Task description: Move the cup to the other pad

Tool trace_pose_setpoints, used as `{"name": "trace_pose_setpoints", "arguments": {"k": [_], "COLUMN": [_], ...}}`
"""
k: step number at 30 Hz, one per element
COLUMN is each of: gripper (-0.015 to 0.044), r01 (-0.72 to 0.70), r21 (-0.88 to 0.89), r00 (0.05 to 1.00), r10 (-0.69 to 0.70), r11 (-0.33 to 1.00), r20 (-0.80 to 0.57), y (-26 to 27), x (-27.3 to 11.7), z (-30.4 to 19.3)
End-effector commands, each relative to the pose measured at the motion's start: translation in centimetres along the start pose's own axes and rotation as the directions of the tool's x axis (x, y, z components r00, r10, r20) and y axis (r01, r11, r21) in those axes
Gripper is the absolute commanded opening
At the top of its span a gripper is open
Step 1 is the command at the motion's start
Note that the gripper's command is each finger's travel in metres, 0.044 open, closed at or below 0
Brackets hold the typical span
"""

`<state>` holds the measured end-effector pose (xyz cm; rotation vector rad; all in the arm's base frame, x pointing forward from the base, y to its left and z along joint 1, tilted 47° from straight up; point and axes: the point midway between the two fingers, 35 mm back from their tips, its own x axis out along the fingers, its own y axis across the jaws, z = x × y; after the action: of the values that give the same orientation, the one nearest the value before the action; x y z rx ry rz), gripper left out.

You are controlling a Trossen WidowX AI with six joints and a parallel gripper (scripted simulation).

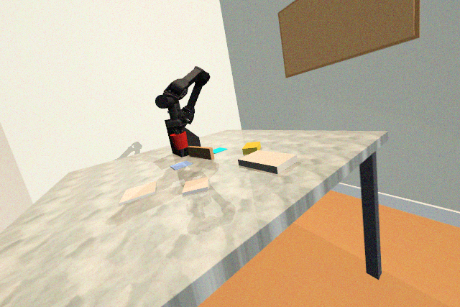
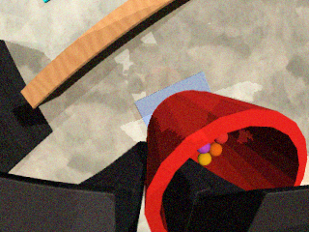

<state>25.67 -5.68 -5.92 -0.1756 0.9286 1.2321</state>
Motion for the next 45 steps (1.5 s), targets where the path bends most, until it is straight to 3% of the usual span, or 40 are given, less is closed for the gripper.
{"name": "trace_pose_setpoints", "arguments": {"k": [1, 45], "gripper": [0.0, 0.0], "r01": [0.001, -0.002], "r21": [0.002, 0.002], "r00": [1.0, 1.0], "r10": [-0.001, 0.002], "r11": [1.0, 1.0], "r20": [0.003, 0.004], "y": [0.5, 5.8], "x": [0.0, -0.3], "z": [0.7, 7.0]}}
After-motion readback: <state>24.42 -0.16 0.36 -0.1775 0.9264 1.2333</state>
